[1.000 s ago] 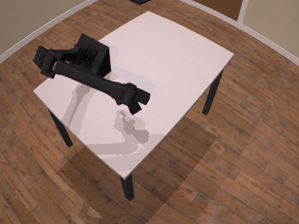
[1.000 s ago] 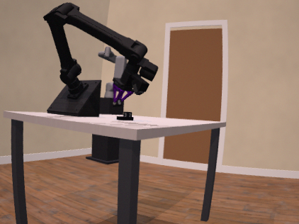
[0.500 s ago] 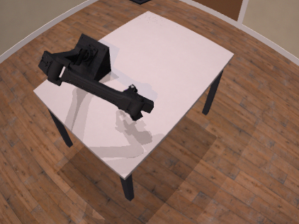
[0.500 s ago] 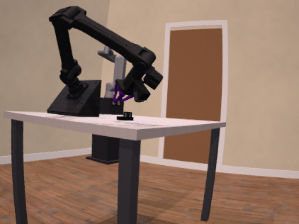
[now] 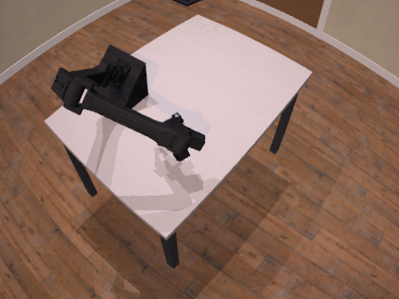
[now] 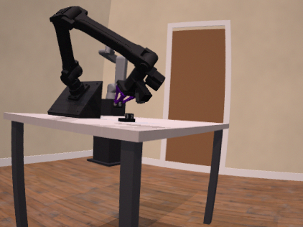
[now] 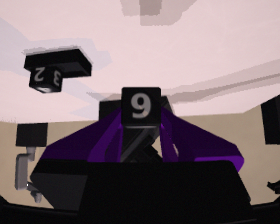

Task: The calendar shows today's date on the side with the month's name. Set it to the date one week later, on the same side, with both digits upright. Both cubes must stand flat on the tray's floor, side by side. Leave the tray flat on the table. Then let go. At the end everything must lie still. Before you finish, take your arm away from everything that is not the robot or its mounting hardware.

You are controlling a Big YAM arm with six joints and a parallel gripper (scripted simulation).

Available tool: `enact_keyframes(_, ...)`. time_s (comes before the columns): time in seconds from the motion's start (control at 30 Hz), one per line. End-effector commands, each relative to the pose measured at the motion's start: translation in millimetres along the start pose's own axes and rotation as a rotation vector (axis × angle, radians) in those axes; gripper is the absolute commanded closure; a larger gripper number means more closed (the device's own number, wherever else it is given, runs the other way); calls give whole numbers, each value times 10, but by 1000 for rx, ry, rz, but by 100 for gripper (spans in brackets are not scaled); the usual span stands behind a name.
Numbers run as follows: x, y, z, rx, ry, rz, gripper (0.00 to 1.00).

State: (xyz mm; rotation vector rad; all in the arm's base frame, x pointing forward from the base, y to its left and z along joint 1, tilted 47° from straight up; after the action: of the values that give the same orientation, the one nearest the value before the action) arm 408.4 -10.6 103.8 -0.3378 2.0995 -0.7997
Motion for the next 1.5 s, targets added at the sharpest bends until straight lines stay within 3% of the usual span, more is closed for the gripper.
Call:
enact_keyframes(0.0,-271,-19,-74,15,-52,9,75)
enact_keyframes(0.13,-268,-21,-70,14,-50,10,75)
enact_keyframes(0.37,-83,-61,76,11,12,14,75)
enact_keyframes(0.53,-61,-68,107,-6,25,19,75)
enact_keyframes(0.7,-35,-43,166,2,1,22,75)
enact_keyframes(1.47,273,-83,452,5,5,22,75)
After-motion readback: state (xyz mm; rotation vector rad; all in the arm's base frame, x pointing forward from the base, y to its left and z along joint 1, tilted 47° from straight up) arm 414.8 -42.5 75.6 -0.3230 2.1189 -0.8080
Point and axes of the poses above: the point where the finger pads meet when closed, its own x axis out along the fingers, its own y axis across the jaws, z = x × y, the point moved 9 cm from there along -x, back along the fingers, and after that the axes turned 9 degrees about -x, right-handed, at the moved point
